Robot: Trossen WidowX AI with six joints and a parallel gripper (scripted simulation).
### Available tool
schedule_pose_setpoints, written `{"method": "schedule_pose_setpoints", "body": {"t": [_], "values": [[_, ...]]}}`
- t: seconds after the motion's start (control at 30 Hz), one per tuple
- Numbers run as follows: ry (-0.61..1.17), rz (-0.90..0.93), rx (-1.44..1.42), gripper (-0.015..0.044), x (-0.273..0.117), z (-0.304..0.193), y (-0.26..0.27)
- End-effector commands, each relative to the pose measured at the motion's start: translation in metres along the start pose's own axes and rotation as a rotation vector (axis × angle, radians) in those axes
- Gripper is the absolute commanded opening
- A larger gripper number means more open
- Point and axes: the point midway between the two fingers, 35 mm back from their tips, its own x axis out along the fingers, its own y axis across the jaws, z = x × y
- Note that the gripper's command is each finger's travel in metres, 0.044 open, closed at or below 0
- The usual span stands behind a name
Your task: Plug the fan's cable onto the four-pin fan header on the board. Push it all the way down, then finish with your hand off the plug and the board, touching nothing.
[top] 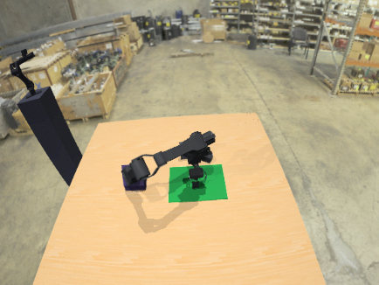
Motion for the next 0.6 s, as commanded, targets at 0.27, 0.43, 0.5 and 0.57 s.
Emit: {"method": "schedule_pose_setpoints", "body": {"t": [0.27,0.43,0.5,0.57], "values": [[0.022,-0.018,-0.005,0.0440,0.053,-0.009,-0.005],[0.022,-0.018,-0.005,0.0440,0.059,-0.009,-0.005],[0.022,-0.018,-0.005,0.0440,0.063,-0.009,-0.005],[0.021,-0.018,-0.005,0.0440,0.066,-0.009,-0.005]]}}
